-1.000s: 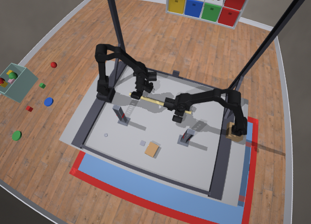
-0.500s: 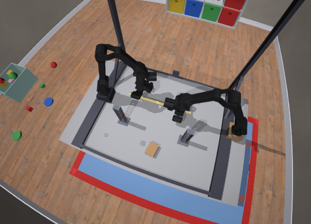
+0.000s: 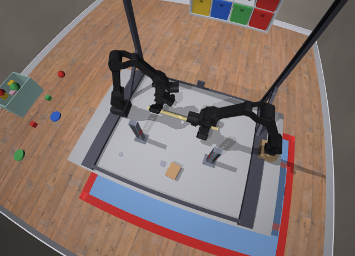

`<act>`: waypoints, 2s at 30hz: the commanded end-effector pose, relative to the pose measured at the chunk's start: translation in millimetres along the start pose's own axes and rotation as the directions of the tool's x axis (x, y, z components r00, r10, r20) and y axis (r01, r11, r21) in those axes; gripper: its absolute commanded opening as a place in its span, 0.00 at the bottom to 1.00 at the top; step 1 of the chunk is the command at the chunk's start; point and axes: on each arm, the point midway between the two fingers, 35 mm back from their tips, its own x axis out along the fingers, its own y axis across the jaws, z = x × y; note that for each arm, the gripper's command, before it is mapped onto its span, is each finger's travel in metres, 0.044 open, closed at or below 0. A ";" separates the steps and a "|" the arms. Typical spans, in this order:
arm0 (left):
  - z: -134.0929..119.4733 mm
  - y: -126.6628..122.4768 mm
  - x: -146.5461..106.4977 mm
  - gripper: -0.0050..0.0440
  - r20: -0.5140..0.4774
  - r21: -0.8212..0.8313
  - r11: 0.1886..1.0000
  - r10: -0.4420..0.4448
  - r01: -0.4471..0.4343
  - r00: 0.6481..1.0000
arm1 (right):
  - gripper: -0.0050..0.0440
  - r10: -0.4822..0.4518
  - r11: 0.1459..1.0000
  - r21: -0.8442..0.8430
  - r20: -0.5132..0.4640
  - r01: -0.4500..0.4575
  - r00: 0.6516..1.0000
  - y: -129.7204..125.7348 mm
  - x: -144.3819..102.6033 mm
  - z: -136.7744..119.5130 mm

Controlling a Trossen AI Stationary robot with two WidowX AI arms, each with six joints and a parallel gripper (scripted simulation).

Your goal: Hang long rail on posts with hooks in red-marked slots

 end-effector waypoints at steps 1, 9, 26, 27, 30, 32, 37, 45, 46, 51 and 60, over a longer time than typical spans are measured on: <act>4.0 -1.4 -10.2 0.51 0.024 0.014 1.000 0.000 0.000 1.000 | 0.09 0.007 1.000 0.003 0.013 -0.007 1.000 0.3 -3.0 2.7; 7.1 -3.4 -54.9 0.80 0.045 0.021 1.000 0.002 -0.003 0.999 | 0.05 0.007 1.000 0.003 0.013 -0.007 1.000 0.3 -3.0 2.7; 4.2 -15.7 -51.5 0.56 -0.018 0.000 0.941 0.339 -0.339 0.941 | 0.00 0.007 1.000 0.003 0.013 -0.007 1.000 0.3 -3.0 2.7; 4.7 -18.2 -50.2 0.56 -0.012 0.000 0.923 0.385 -0.385 0.923 | 0.00 0.007 1.000 0.003 0.013 -0.007 1.000 0.3 -3.0 2.7; 5.0 -28.1 -40.7 0.56 -0.001 -0.005 0.862 0.508 -0.508 0.862 | 0.00 0.007 1.000 0.003 0.013 -0.007 1.000 0.3 -3.0 2.7; 4.9 -32.7 -34.9 0.56 0.003 -0.007 0.836 0.549 -0.549 0.836 | 0.00 0.007 1.000 0.003 0.013 -0.007 1.000 0.3 -3.0 2.7; 4.6 -38.7 -27.4 0.56 0.012 -0.009 0.803 0.596 -0.596 0.803 | 0.00 0.007 1.000 0.003 0.013 -0.007 1.000 0.3 -3.0 2.7; 4.4 -32.9 -20.7 0.56 0.006 -0.009 0.790 0.613 -0.613 0.790 | 0.00 0.007 1.000 0.003 0.013 -0.007 1.000 0.3 -3.0 2.7; 2.0 -31.0 -18.0 0.56 -0.001 -0.005 0.790 0.613 -0.613 0.790 | 0.00 0.007 1.000 0.003 0.013 -0.007 1.000 0.3 -3.0 2.7; 1.3 -26.6 -12.5 0.56 -0.001 -0.003 0.790 0.613 -0.613 0.790 | 0.00 0.007 1.000 0.003 0.013 -0.007 1.000 0.3 -3.0 2.7; 0.9 -19.4 -3.0 0.56 -0.004 -0.003 0.789 0.614 -0.614 0.789 | 0.00 0.007 1.000 0.003 0.013 -0.007 1.000 0.3 -3.0 2.7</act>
